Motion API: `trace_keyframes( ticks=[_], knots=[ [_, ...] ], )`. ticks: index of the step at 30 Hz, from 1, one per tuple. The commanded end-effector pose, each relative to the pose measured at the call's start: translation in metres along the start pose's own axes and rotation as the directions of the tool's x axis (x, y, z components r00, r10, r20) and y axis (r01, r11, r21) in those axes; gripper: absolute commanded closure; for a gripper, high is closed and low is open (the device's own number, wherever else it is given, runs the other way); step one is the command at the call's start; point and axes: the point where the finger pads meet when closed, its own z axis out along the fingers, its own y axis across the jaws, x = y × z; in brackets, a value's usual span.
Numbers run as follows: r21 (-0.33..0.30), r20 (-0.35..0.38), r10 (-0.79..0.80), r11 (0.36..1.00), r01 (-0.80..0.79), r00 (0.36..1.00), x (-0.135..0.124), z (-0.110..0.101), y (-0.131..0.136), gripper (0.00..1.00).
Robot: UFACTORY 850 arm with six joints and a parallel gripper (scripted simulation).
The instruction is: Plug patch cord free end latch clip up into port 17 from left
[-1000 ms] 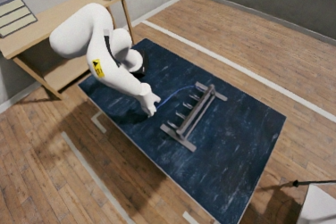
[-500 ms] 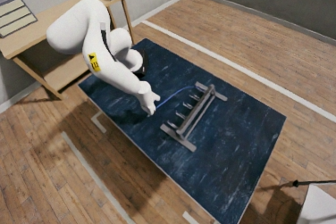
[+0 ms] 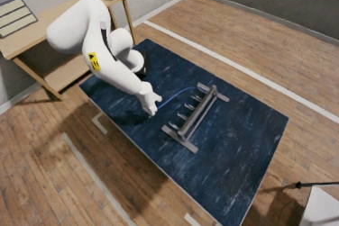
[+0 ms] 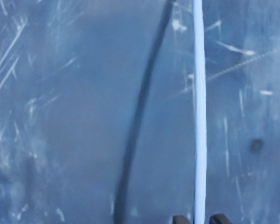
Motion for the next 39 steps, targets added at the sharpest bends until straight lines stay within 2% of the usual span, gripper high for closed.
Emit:
trace_keyframes(
  ticks=[1, 39],
  knots=[
    [-0.001, 0.000, 0.000, 1.000, 0.000, 1.000, -0.0002, -0.0003, 0.0005, 1.00],
    [-0.001, 0.001, -0.048, 0.999, 0.048, 0.999, 0.0045, -0.0013, 0.0050, 1.00]
  ],
)
